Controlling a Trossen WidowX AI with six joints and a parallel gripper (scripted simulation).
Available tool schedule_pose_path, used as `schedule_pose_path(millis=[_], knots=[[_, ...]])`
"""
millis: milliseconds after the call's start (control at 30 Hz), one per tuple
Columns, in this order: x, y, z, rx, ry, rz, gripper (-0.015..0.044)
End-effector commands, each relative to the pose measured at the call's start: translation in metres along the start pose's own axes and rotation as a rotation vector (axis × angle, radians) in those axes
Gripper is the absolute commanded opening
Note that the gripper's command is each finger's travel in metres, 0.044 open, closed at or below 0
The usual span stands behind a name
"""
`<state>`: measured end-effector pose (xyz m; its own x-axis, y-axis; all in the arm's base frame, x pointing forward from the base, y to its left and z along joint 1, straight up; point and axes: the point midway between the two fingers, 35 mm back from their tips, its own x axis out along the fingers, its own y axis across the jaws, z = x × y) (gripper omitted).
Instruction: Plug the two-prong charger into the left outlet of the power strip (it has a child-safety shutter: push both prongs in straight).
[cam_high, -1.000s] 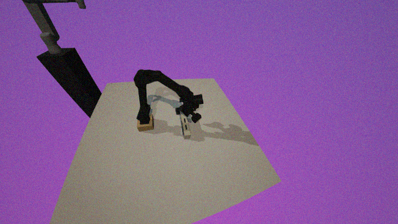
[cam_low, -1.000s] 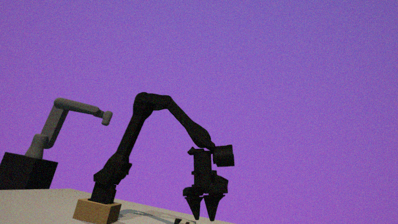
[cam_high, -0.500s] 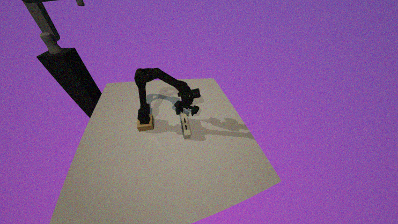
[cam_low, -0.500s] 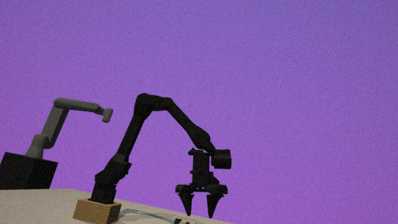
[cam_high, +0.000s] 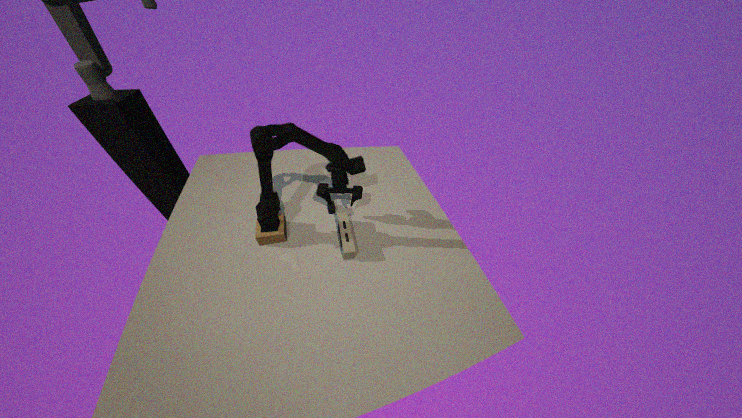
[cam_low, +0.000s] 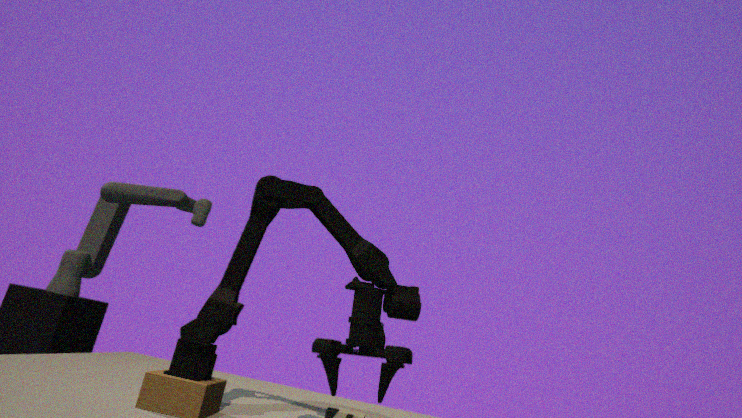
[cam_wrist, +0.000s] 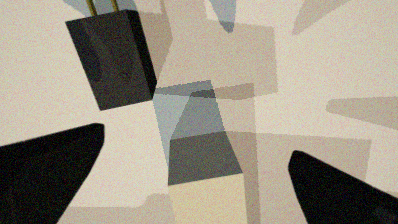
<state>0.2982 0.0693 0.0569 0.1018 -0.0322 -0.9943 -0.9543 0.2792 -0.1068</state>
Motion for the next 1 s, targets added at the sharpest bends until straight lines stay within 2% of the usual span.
schedule_pose_path(millis=[0,367,967], knots=[[0.0,0.014,0.008,-0.105,0.014,0.024,0.044],[-0.003,0.046,0.026,-0.346,0.034,0.07,0.044],[0.014,0.048,0.027,-0.35,0.034,0.071,0.044]])
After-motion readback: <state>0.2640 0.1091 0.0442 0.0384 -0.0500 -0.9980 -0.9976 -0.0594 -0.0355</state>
